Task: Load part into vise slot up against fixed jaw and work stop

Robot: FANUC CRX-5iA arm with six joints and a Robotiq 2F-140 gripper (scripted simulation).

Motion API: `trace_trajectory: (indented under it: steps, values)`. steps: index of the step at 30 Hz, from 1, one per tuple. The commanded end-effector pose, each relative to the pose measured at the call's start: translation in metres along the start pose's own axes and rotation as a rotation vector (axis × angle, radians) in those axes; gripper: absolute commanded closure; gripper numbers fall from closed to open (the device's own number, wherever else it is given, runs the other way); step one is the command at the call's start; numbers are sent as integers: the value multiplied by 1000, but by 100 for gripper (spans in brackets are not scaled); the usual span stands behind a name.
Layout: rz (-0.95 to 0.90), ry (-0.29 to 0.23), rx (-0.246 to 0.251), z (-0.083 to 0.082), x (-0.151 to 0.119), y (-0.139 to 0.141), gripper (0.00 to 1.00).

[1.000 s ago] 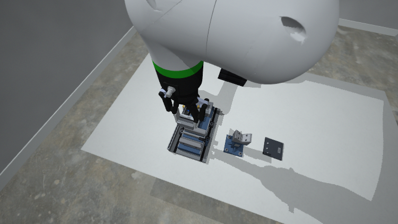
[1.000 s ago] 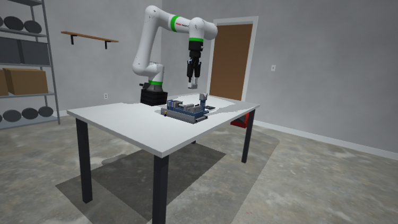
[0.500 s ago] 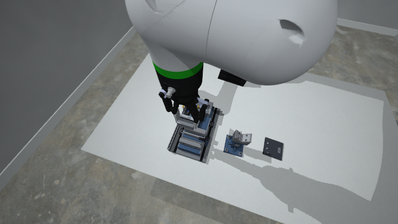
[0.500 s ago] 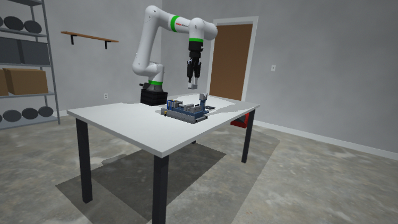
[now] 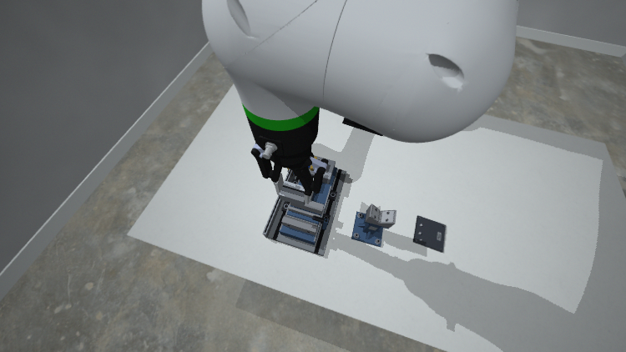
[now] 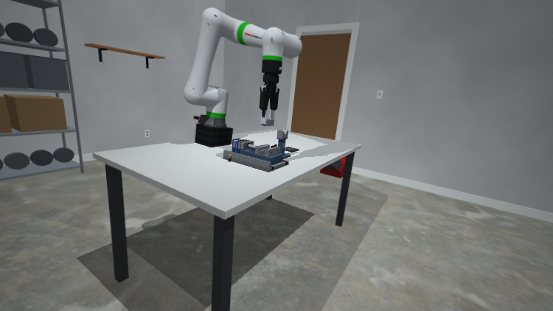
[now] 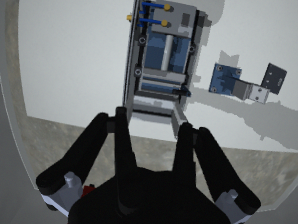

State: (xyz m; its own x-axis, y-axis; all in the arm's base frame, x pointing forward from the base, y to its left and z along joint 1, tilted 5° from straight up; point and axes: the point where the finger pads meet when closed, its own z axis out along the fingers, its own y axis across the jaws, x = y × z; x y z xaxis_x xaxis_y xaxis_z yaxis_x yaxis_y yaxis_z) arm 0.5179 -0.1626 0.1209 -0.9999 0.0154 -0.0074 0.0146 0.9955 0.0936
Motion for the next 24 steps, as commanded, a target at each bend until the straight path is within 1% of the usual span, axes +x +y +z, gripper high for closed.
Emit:
trace_trajectory:
  steps: [1,10,12,24]
  values:
    - [0,0,0,4,0,0,100]
    - [0,0,0,19,0,0,100]
    - [0,0,0,19,0,0,100]
    - [0,0,0,42,-1,0,100]
